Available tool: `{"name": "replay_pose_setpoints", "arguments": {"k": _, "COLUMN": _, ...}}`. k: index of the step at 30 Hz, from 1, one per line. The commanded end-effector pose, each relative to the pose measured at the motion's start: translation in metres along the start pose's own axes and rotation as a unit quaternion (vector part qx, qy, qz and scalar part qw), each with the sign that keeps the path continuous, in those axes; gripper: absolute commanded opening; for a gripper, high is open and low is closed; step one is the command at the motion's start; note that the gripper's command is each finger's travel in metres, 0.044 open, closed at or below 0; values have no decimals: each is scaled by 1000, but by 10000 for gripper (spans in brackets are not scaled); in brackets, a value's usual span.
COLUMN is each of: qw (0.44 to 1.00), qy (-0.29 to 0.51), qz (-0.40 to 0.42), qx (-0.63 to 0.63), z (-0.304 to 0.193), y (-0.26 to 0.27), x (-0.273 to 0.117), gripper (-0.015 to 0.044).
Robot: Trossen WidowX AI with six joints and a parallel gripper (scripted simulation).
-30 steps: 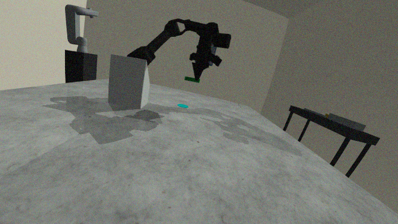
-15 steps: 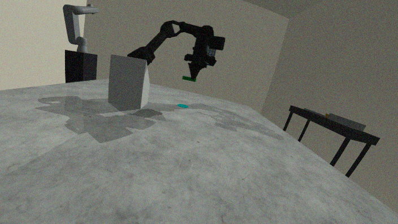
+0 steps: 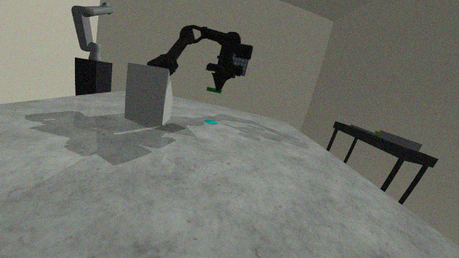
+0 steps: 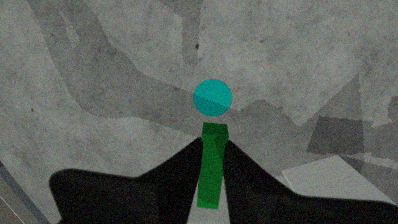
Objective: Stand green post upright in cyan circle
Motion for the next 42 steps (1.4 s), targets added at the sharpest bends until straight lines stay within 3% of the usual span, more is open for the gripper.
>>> {"name": "replay_pose_setpoints", "arguments": {"k": 1, "qw": 1000, "qy": 2, "qz": 1, "qx": 9, "z": -5, "y": 1, "x": 1, "gripper": 22}}
{"name": "replay_pose_setpoints", "arguments": {"k": 42, "qw": 991, "qy": -40, "qz": -129, "qx": -7, "z": -23, "y": 1, "x": 29, "gripper": 22}}
Point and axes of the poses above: the point midway between the two fingers, 35 mm back from their tips, its own x axis out along the fingers, its own y axis across the jaws, z = x × y, the point moved 7 cm from there along -x, back along the fingers, and after that the axes turned 1 degree about x, right-handed, at the moved point
